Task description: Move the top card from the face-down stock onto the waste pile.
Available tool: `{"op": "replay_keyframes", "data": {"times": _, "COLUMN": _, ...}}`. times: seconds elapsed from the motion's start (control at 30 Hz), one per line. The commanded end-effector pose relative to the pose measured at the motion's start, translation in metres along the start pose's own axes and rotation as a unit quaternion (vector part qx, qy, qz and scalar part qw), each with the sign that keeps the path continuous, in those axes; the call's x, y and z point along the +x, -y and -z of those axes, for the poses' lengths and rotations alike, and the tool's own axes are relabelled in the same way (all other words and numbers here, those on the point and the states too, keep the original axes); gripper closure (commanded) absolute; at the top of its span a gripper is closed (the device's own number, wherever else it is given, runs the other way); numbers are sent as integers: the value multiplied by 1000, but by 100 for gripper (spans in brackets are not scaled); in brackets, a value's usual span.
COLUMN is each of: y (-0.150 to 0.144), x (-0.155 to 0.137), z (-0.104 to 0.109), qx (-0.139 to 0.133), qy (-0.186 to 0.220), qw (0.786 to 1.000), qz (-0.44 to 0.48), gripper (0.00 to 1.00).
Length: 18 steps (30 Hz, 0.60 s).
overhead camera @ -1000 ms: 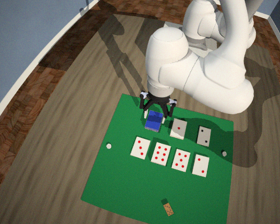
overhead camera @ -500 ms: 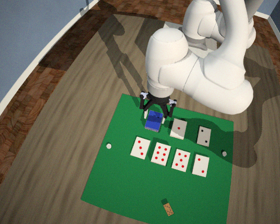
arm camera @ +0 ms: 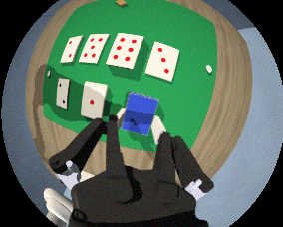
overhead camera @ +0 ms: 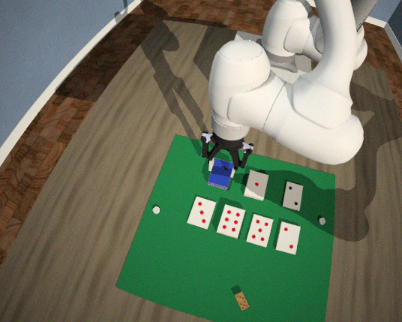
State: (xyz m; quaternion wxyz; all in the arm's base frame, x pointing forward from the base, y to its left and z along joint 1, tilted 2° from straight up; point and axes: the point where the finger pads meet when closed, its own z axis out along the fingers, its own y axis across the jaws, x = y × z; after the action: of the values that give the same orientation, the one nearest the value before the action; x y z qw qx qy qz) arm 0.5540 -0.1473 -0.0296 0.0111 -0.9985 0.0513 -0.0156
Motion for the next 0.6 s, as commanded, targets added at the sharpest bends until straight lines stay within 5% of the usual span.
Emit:
{"op": "replay_keyframes", "data": {"times": 0.0, "y": 0, "x": 1, "z": -2, "qx": 0, "qy": -2, "qw": 1000, "qz": 2, "gripper": 58}}
{"op": "replay_keyframes", "data": {"times": 0.53, "y": 0, "x": 1, "z": -2, "qx": 0, "qy": -2, "qw": 1000, "qz": 2, "gripper": 58}}
{"op": "replay_keyframes", "data": {"times": 0.57, "y": 0, "x": 1, "z": -2, "qx": 0, "qy": -2, "qw": 1000, "qz": 2, "gripper": 50}}
